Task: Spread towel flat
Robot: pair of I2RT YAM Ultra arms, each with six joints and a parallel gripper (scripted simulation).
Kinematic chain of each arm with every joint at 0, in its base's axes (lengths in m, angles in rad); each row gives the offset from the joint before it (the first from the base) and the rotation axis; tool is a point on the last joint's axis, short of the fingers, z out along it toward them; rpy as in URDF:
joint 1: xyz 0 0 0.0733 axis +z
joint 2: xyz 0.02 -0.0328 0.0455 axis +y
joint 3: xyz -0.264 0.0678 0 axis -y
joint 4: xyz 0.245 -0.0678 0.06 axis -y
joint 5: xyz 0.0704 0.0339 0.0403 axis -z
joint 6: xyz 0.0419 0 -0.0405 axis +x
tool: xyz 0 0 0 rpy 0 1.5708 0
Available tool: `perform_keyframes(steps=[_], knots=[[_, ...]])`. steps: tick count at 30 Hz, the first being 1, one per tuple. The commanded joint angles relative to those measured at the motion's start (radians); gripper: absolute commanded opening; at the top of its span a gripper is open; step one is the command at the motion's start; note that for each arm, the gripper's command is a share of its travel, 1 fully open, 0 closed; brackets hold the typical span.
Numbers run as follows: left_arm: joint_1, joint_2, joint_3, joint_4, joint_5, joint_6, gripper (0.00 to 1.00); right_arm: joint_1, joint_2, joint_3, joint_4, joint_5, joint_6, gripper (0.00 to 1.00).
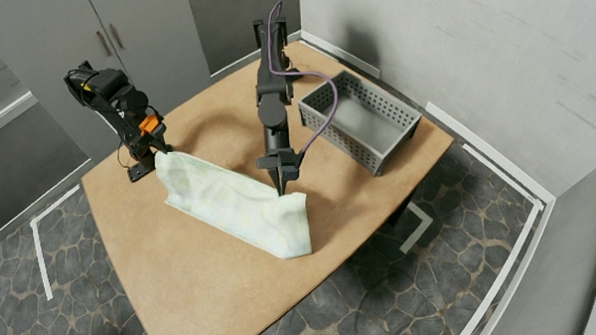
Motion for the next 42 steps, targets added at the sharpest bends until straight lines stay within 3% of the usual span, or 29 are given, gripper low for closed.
perform_keyframes(steps=[1, 3, 7, 9, 10, 12, 13, 15, 16, 20, 21, 23, 24, 26, 27, 29, 30, 42], knots=[[0.020, -0.048, -0.024, -0.050, -0.004, 0.005, 0.00, 0.052, -0.039, -0.046, 0.040, 0.001, 0.001, 0.00], [0.020, -0.048, -0.024, -0.050, -0.004, 0.005, 0.00, 0.052, -0.039, -0.046, 0.040, 0.001, 0.001, 0.00], [0.043, -0.049, -0.018, -0.215, -0.001, 0.005, 0.00, 0.184, -0.074, -0.178, 0.131, -0.009, -0.012, 0.00], [0.043, -0.049, 0.019, -0.222, -0.006, 0.004, 0.00, 0.198, -0.075, -0.183, 0.142, 0.001, 0.002, 0.00], [0.056, -0.015, 0.014, -0.292, 0.000, 0.005, 0.00, 0.259, -0.095, -0.252, 0.196, -0.010, -0.011, 0.00], [0.056, -0.008, 0.028, -0.312, -0.007, 0.003, 0.00, 0.275, -0.095, -0.259, 0.210, 0.002, 0.003, 0.00], [0.069, -0.004, 0.019, -0.372, -0.006, 0.001, 0.00, 0.335, -0.115, -0.330, 0.271, -0.012, -0.009, 0.00], [0.070, -0.001, 0.024, -0.380, -0.007, 0.003, 0.00, 0.350, -0.115, -0.337, 0.289, 0.000, 0.003, 0.00], [0.082, -0.073, -0.135, -0.302, -0.008, 0.001, 0.00, 0.409, -0.135, -0.409, 0.357, -0.013, -0.007, 0.00], [0.083, -0.080, -0.150, -0.304, -0.008, 0.003, 0.00, 0.423, -0.134, -0.418, 0.379, -0.001, 0.004, 0.00], [0.098, -0.121, -0.271, -0.215, -0.009, 0.003, 0.00, 0.484, -0.153, -0.494, 0.463, -0.009, 0.000, 0.00], [0.099, -0.128, -0.288, -0.194, -0.009, 0.003, 0.00, 0.491, -0.151, -0.503, 0.483, -0.005, 0.005, 0.00], [0.112, -0.156, -0.384, -0.142, -0.010, 0.002, 0.00, 0.541, -0.164, -0.568, 0.558, -0.014, -0.002, 0.00], [0.113, -0.165, -0.404, -0.117, -0.009, 0.003, 0.00, 0.552, -0.132, -0.583, 0.584, 0.000, 0.005, 0.00], [0.126, -0.187, -0.489, -0.067, -0.010, 0.002, 0.00, 0.601, -0.113, -0.622, 0.638, -0.005, 0.002, 0.00], [0.127, -0.194, -0.505, -0.045, -0.009, 0.003, 0.00, 0.610, -0.096, -0.629, 0.668, 0.001, 0.009, 0.00], [0.140, -0.211, -0.579, 0.002, -0.010, 0.002, 0.00, 0.653, -0.075, -0.661, 0.720, -0.001, 0.007, 0.00], [0.171, -0.243, -0.757, 0.162, -0.009, 0.002, 0.00, 0.749, 0.116, -0.722, 0.973, -0.003, 0.007, 0.00]])
